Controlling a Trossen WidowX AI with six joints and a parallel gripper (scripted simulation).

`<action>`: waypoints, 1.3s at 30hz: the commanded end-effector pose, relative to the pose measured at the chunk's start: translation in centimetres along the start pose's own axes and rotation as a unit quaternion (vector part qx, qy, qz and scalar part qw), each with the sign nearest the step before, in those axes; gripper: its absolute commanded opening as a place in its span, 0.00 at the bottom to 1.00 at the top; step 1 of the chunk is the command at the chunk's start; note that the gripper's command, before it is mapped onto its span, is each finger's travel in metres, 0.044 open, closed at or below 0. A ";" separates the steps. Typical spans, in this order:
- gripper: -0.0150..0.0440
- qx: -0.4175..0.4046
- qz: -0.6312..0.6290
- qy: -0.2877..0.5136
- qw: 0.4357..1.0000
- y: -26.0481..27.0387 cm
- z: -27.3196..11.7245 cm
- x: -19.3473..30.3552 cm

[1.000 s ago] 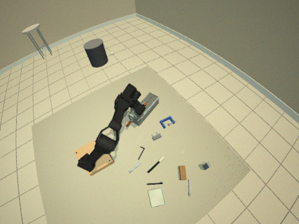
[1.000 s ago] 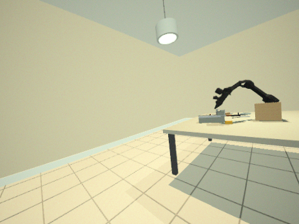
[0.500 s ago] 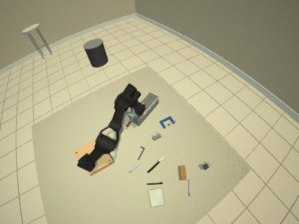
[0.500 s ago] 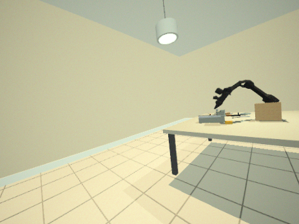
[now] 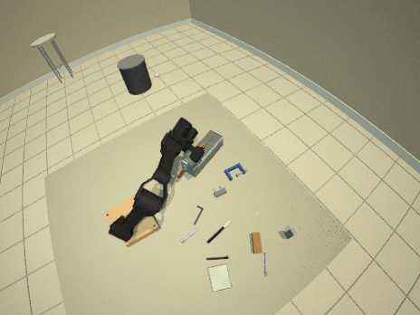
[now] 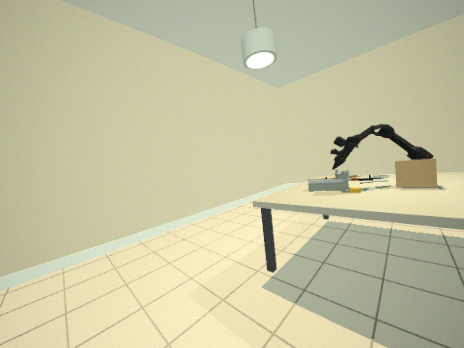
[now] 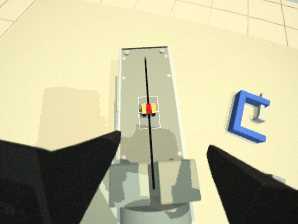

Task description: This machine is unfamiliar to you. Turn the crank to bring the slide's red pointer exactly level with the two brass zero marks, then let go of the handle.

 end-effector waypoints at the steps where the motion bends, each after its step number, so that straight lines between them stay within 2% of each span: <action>1: 0.73 0.000 0.000 0.000 1.000 0.0 0.0 0.0; 12: 0.25 0.000 0.000 0.000 1.000 0.0 0.0 0.0; 30: 0.25 0.000 0.000 0.000 1.000 0.0 0.0 0.0; 39: 0.65 0.000 0.000 0.000 1.000 0.0 0.0 0.0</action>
Point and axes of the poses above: the point midway between the two fingers, 35 mm back from their tips, its own z axis out along the fingers, its own y axis across the jaws, x = y × z, the point moved 6 cm from there along -z, back along the fingers, and after that the axes turned 8 degrees about -z, right-handed, at the moved point
